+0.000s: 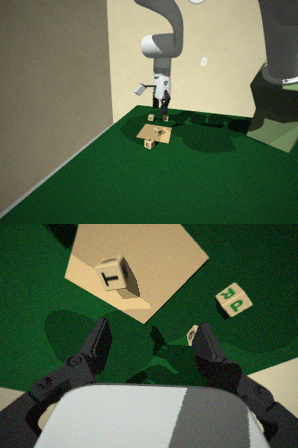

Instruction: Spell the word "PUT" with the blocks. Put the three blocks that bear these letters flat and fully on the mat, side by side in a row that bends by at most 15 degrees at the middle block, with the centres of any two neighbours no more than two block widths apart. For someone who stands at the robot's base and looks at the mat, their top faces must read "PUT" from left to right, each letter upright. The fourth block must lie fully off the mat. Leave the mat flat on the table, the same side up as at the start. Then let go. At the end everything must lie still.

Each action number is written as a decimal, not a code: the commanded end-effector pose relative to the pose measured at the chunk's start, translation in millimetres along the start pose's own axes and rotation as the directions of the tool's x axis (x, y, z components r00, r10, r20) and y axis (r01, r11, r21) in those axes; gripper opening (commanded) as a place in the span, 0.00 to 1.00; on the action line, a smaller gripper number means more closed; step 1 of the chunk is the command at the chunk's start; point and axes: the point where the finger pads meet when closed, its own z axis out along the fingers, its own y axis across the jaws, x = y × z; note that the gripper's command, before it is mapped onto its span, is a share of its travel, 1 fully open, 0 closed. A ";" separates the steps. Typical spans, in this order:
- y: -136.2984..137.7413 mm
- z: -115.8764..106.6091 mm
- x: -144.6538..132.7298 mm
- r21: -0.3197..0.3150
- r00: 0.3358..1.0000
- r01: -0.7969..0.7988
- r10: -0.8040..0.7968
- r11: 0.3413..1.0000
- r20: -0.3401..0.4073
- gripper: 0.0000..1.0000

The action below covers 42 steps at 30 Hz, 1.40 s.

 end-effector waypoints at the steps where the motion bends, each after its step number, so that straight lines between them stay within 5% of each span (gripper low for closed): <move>1: -33.7 -4.6 16.7 -0.016 0.990 0.139 -0.139 0.990 -0.004 1.00; 6: -52.6 -6.4 22.8 -0.016 0.976 0.216 -0.216 0.976 -0.008 1.00; 7: -52.6 -6.4 22.8 -0.016 0.976 0.216 -0.216 0.976 -0.008 0.69; 42: -52.6 -6.4 22.8 -0.016 0.976 0.216 -0.216 0.976 -0.008 0.69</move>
